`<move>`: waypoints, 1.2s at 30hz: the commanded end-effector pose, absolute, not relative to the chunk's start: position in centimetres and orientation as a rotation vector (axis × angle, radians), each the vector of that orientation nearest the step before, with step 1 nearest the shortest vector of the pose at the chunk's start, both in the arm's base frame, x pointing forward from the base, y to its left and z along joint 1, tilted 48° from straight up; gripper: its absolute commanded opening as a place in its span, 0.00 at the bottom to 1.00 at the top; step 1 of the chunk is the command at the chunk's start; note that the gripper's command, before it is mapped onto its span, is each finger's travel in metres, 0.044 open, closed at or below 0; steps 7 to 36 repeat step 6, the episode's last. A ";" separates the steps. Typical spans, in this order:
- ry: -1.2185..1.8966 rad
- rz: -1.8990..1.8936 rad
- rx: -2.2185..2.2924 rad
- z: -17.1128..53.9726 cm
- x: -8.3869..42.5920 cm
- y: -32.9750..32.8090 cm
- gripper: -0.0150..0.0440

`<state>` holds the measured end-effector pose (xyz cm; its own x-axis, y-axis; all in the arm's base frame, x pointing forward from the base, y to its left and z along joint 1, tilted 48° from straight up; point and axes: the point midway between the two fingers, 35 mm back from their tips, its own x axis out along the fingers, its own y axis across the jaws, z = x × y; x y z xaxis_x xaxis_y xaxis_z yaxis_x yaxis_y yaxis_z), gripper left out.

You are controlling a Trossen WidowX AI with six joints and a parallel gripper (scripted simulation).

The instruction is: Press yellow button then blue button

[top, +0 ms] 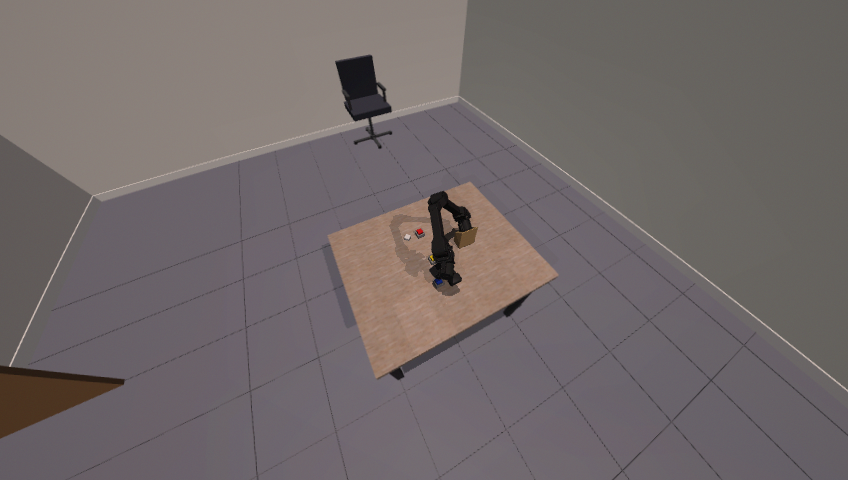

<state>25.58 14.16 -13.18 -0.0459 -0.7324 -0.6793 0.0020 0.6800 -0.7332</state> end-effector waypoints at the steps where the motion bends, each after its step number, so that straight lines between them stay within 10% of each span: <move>1: 1.504 -0.650 -0.619 -12.2 24.6 16.6 0.69; 5: 1.504 -0.650 -0.619 -12.2 24.6 16.6 0.87; 36: 1.504 -0.650 -0.619 -12.2 24.6 16.6 0.87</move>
